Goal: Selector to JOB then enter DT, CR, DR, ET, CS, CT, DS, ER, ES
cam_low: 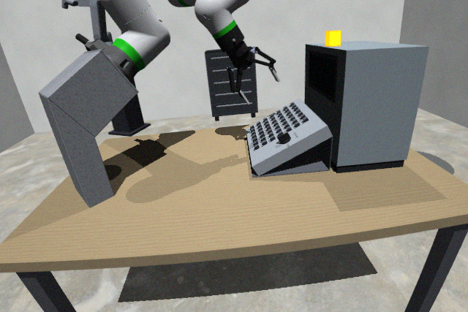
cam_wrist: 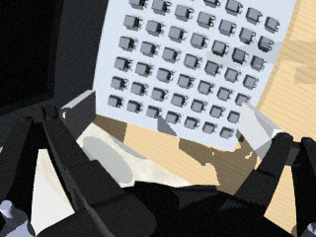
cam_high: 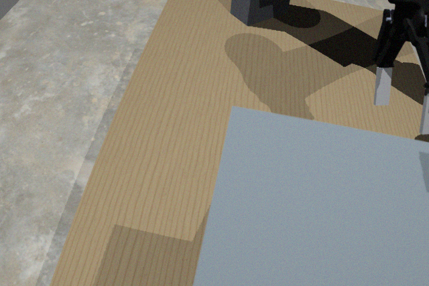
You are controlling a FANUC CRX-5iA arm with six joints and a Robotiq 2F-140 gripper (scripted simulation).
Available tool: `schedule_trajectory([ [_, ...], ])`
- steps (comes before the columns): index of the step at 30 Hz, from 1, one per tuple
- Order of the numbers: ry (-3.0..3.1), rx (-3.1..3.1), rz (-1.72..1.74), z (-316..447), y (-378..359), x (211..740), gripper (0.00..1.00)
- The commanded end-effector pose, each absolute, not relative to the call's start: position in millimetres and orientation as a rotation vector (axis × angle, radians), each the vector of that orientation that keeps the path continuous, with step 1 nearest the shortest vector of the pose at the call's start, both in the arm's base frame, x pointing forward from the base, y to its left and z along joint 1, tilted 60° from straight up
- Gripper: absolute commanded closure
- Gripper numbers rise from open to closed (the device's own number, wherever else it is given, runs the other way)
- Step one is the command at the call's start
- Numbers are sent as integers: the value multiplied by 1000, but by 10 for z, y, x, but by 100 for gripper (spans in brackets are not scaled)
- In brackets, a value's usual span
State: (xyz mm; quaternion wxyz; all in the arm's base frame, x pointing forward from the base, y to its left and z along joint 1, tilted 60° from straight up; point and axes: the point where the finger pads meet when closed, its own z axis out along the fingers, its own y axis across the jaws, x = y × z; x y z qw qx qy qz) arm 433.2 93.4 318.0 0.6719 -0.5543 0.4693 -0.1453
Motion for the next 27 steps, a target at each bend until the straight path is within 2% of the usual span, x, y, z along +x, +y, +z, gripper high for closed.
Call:
schedule_trajectory([
  [1, 1227, -1185, -283, 2991, 908, 4357, 0],
  [10, 1317, -1151, -255, 2884, 910, 4371, 0],
  [11, 1317, -1151, -255, 2884, 910, 4371, 100],
  [27, 1317, -1151, -255, 2884, 910, 4371, 100],
])
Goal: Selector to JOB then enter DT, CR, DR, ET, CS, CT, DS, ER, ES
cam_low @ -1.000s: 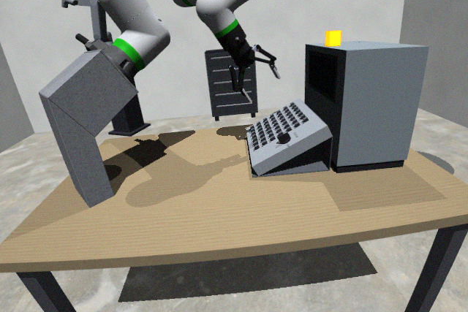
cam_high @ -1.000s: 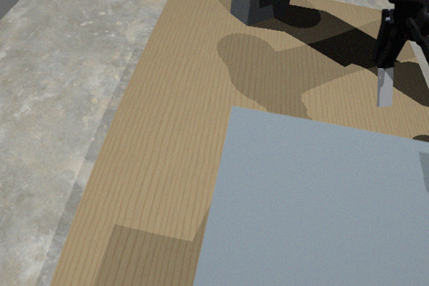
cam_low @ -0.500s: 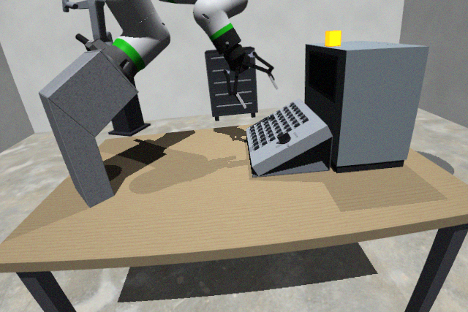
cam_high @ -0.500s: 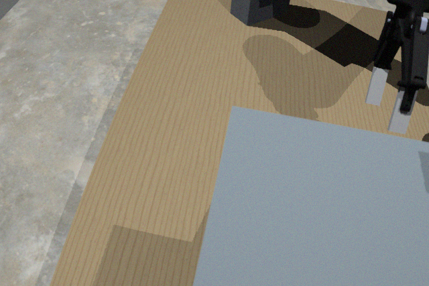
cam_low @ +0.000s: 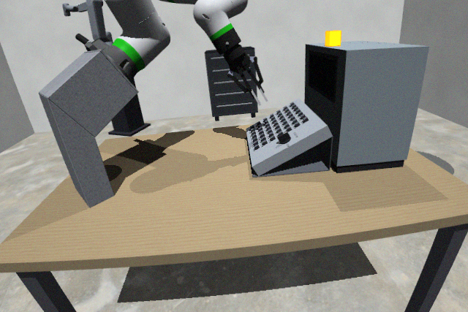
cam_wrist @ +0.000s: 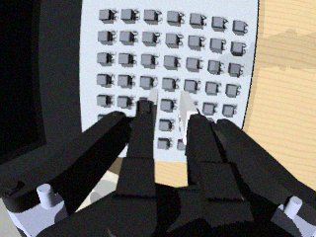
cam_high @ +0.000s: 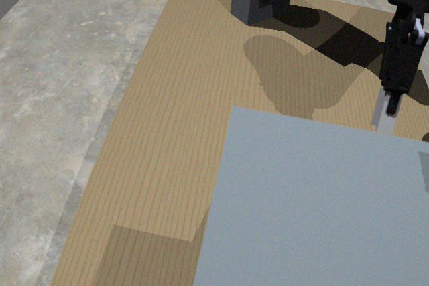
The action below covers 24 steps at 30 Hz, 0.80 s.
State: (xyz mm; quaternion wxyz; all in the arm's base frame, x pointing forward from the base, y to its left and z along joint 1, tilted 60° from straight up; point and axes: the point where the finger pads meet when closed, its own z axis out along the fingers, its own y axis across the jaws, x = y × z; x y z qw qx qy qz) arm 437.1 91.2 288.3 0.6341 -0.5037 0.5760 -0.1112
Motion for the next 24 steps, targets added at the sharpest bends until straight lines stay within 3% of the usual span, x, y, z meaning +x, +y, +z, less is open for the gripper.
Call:
schedule_trajectory([
  [1, 1317, -1151, -255, 2884, 910, 4371, 100],
  [19, 1317, -1151, -255, 2883, 915, 4380, 100],
  [24, 1317, -1151, -255, 2836, 1054, 4609, 100],
])
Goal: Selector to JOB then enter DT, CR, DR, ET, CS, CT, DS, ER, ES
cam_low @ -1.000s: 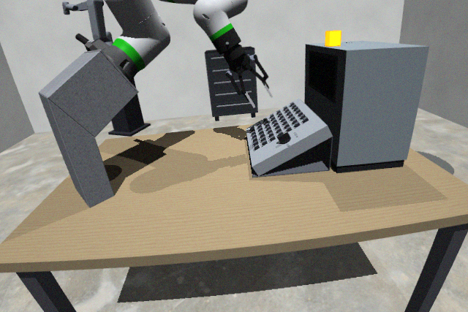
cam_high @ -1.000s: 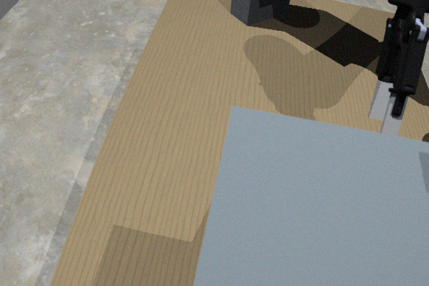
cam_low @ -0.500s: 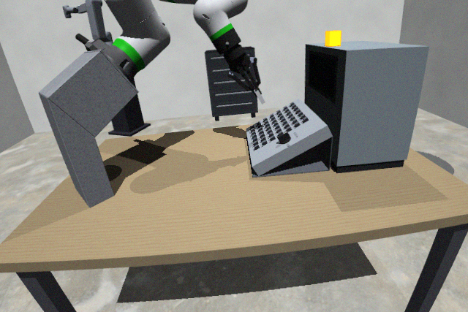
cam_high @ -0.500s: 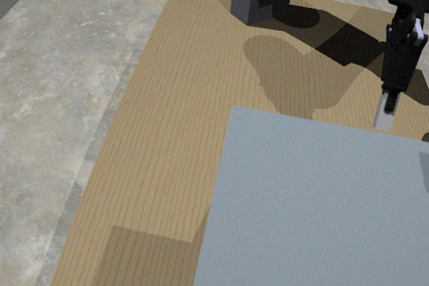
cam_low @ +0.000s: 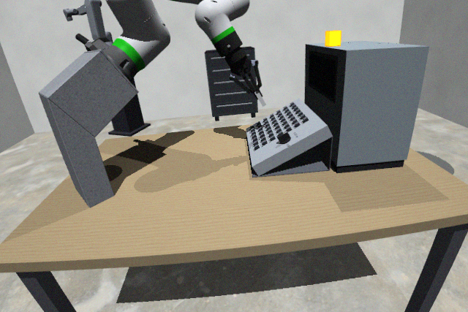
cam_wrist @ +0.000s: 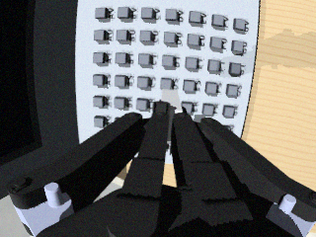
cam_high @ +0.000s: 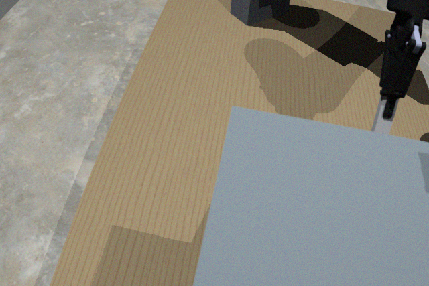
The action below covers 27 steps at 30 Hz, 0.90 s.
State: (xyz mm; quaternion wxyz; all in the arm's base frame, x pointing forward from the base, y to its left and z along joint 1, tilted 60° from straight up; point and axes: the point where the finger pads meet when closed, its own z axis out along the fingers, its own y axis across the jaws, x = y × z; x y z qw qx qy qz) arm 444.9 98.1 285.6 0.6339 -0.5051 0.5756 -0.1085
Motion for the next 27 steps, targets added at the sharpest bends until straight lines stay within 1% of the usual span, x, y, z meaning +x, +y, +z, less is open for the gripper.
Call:
schedule_trajectory([
  [1, 1317, -1151, -255, 2820, 1103, 4689, 100],
  [3, 1317, -1151, -255, 2820, 1103, 4689, 100],
  [8, 1317, -1151, -255, 2767, 1260, 4949, 100],
  [27, 1317, -1151, -255, 2738, 1349, 5095, 100],
])
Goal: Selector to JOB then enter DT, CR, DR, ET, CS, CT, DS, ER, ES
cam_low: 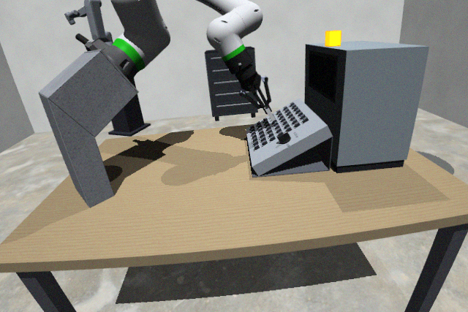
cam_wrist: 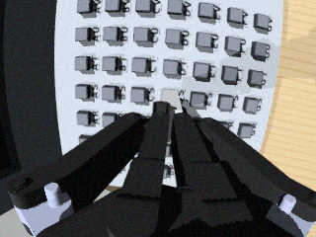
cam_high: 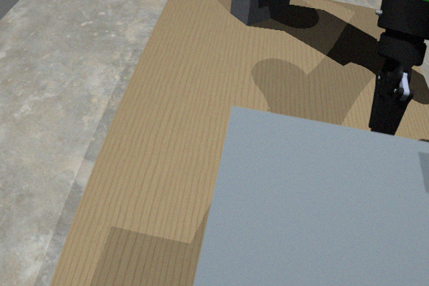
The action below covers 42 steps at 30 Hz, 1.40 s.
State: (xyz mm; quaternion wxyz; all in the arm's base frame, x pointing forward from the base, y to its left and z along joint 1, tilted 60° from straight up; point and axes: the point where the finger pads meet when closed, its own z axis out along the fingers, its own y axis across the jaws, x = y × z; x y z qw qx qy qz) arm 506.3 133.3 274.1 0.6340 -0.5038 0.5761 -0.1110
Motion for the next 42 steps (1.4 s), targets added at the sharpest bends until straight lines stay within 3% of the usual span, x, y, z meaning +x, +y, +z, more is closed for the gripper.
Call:
schedule_trajectory([
  [1, 1317, -1151, -255, 2735, 1356, 5107, 100],
  [42, 1317, -1151, -255, 2720, 1400, 5180, 100],
])
